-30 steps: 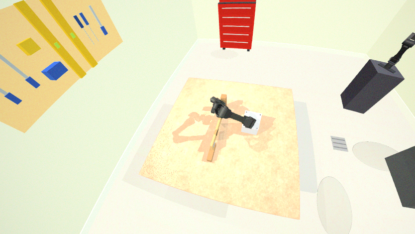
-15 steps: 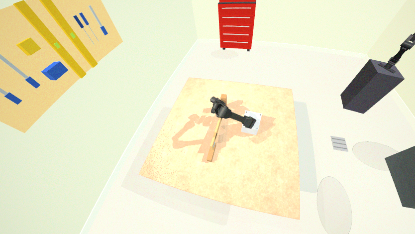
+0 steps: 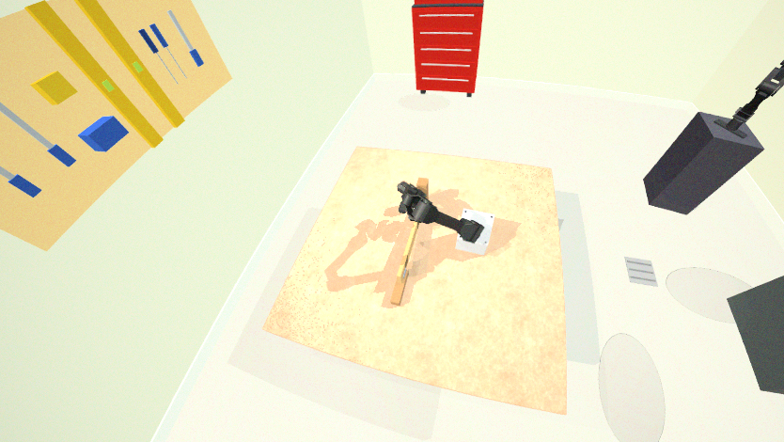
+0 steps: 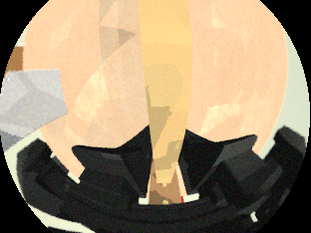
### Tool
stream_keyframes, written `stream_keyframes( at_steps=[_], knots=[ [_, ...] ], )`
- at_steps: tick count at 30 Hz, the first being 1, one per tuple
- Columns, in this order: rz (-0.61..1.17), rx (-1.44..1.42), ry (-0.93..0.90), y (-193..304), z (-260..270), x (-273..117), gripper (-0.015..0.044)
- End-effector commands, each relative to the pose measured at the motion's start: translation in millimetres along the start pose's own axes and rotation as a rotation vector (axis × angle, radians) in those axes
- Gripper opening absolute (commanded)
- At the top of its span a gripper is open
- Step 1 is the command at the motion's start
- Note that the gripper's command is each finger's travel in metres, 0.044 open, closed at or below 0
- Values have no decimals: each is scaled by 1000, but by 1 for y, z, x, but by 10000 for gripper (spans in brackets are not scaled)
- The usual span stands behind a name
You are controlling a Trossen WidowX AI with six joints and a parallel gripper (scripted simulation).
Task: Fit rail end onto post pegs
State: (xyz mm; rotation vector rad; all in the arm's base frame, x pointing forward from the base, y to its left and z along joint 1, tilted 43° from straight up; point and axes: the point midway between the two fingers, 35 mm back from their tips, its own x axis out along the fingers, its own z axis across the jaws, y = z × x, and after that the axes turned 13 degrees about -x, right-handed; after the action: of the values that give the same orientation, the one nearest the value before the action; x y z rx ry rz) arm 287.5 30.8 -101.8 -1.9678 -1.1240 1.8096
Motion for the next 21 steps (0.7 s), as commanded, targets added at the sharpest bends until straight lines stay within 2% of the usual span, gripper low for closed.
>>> stream_keyframes(
  at_steps=[1,21],
  knots=[
    [-2,-2,10,1,-2,-4,0],
    [-2,-2,10,1,-3,-14,0]
  ],
)
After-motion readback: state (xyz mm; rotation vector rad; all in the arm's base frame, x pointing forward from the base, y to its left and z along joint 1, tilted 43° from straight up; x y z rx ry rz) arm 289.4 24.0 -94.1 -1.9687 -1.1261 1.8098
